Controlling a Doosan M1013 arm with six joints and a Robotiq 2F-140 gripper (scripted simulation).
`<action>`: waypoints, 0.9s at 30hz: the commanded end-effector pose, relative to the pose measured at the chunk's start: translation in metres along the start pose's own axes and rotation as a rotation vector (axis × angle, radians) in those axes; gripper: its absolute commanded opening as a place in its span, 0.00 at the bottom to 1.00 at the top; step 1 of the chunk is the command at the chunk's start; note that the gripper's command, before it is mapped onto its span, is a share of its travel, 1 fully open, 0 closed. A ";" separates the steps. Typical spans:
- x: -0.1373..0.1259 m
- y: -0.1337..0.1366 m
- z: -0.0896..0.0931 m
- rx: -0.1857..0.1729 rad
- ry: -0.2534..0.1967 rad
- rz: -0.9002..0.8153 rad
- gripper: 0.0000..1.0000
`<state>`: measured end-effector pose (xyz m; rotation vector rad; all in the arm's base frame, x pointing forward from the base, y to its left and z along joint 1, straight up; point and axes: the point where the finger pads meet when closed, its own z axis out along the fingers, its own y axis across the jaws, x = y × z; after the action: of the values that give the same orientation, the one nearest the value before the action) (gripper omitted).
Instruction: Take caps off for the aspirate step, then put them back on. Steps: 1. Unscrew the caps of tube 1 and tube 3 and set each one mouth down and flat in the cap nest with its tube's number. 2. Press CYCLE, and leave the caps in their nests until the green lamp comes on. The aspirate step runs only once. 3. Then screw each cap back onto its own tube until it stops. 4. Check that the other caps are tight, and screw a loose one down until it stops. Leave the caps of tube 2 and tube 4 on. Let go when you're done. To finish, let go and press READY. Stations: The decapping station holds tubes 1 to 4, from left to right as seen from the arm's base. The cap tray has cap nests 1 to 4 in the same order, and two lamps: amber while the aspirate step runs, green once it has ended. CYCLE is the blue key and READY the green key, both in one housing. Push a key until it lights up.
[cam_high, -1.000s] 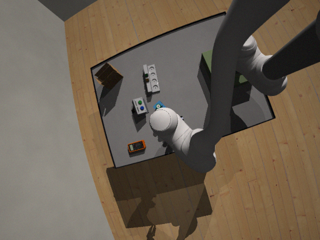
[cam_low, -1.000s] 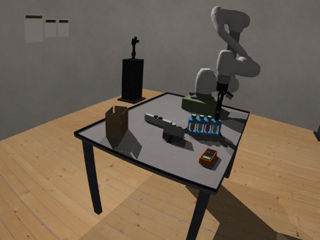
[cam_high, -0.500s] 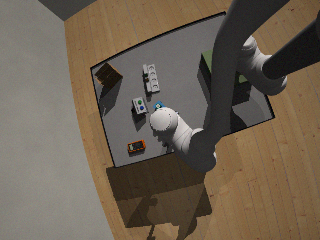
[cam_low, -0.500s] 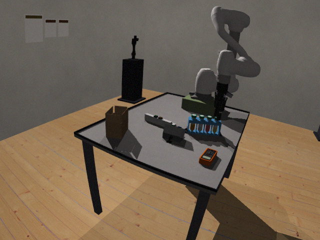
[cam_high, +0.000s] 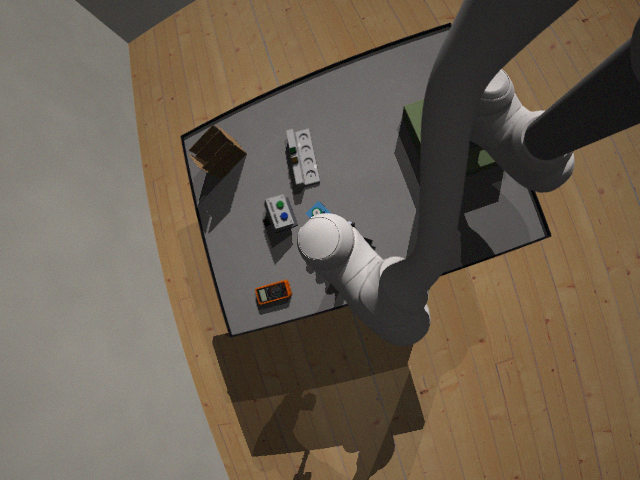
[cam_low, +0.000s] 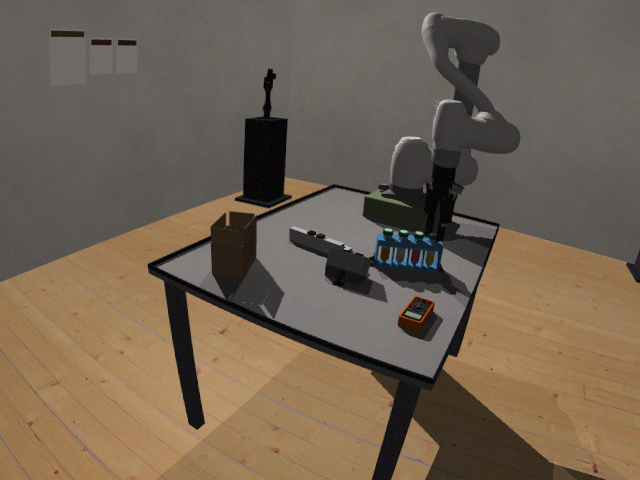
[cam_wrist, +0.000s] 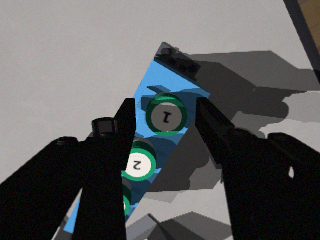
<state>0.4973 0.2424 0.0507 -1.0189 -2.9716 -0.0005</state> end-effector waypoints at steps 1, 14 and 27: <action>0.000 0.001 -0.001 -0.001 0.000 0.000 0.41; 0.000 0.001 -0.001 -0.001 0.000 0.585 0.41; 0.000 0.001 -0.001 -0.001 0.001 1.047 0.41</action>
<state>0.4972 0.2421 0.0507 -2.3484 -2.0672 -0.0131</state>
